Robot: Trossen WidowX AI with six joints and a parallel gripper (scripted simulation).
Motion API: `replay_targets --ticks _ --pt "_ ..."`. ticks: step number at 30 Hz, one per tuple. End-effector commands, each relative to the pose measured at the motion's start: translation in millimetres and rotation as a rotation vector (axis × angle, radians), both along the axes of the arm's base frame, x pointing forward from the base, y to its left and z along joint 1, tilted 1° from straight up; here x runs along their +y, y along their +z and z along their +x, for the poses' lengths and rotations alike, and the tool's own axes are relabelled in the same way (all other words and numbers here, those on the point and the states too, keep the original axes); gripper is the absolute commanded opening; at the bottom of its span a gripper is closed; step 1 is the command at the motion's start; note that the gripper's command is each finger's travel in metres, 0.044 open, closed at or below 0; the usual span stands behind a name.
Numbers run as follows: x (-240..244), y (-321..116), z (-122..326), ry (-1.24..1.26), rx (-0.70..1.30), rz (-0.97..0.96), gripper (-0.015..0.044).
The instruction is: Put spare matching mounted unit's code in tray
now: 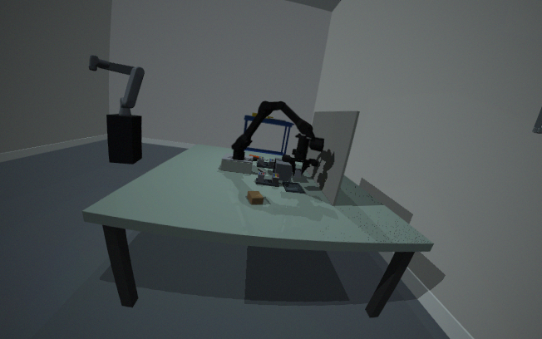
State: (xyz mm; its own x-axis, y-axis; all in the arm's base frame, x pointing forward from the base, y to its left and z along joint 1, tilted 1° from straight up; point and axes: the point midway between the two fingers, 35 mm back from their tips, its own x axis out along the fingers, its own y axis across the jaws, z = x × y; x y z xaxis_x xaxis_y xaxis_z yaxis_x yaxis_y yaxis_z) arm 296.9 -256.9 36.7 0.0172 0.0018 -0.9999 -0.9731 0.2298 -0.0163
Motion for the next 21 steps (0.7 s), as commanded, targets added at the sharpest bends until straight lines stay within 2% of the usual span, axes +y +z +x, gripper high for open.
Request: replay_targets --ticks 1,21 --pt "1 -5 -1 0.005 0.004 0.000 0.0000" --pt "2 -23 -2 0.005 0.004 0.000 0.0000"
